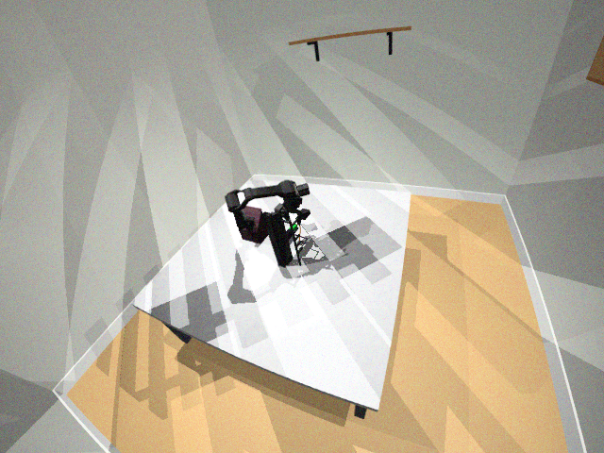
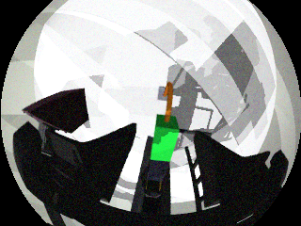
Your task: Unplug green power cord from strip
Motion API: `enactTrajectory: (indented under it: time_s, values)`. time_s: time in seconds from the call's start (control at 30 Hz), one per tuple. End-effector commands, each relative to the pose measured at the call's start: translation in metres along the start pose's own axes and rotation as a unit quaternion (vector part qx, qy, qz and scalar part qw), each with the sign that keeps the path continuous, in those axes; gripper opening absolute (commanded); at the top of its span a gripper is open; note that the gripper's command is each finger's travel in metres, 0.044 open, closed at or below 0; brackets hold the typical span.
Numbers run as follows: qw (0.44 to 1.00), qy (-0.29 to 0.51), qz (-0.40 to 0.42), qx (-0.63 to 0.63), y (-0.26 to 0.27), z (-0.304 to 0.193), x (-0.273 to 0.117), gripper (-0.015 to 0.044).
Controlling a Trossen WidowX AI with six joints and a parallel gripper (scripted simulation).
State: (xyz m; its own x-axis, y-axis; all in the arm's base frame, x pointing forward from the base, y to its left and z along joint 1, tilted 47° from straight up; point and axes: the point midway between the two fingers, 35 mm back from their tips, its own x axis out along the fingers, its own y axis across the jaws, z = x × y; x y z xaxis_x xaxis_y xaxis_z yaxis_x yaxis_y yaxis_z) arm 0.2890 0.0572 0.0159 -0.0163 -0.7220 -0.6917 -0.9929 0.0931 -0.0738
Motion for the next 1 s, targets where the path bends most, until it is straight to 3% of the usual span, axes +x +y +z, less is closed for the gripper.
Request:
enactTrajectory:
  time_s: [0.0, 0.07, 0.23, 0.97]
  values:
    - [1.000, 0.000, -0.002, 0.001, -0.001, 0.007, -0.002, 0.0394]
    - [1.000, -0.001, -0.002, 0.001, -0.002, 0.020, -0.005, 0.0440]
    - [1.000, -0.002, -0.002, 0.002, 0.000, 0.060, -0.013, 0.0440]
    - [1.000, -0.002, -0.002, 0.002, 0.000, 0.060, -0.013, 0.0440]
